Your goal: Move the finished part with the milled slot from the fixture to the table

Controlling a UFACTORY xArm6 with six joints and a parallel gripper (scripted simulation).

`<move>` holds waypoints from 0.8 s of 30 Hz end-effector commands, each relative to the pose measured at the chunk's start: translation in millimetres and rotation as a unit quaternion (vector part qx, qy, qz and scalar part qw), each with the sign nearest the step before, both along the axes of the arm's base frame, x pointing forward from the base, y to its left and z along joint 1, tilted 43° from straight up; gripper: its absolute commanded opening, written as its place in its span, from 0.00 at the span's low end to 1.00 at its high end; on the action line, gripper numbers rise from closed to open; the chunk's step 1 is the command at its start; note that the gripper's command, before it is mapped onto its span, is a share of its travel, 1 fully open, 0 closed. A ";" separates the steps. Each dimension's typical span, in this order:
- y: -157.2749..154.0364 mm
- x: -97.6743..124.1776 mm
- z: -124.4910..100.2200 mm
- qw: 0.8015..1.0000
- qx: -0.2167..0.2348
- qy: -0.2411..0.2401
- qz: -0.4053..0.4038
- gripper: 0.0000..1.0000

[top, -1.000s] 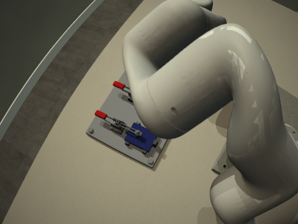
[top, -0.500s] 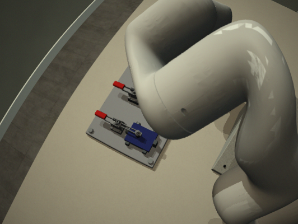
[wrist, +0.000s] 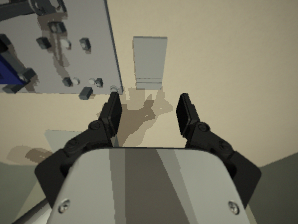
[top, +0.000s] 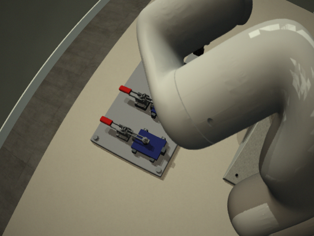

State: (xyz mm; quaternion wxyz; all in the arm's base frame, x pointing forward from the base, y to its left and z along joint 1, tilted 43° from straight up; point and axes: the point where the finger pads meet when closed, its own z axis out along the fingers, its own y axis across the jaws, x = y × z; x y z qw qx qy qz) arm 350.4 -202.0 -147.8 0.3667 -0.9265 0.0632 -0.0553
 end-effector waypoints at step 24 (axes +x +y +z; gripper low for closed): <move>-9.9 -1.1 9.9 1.000 -0.001 -0.001 -0.001 0.81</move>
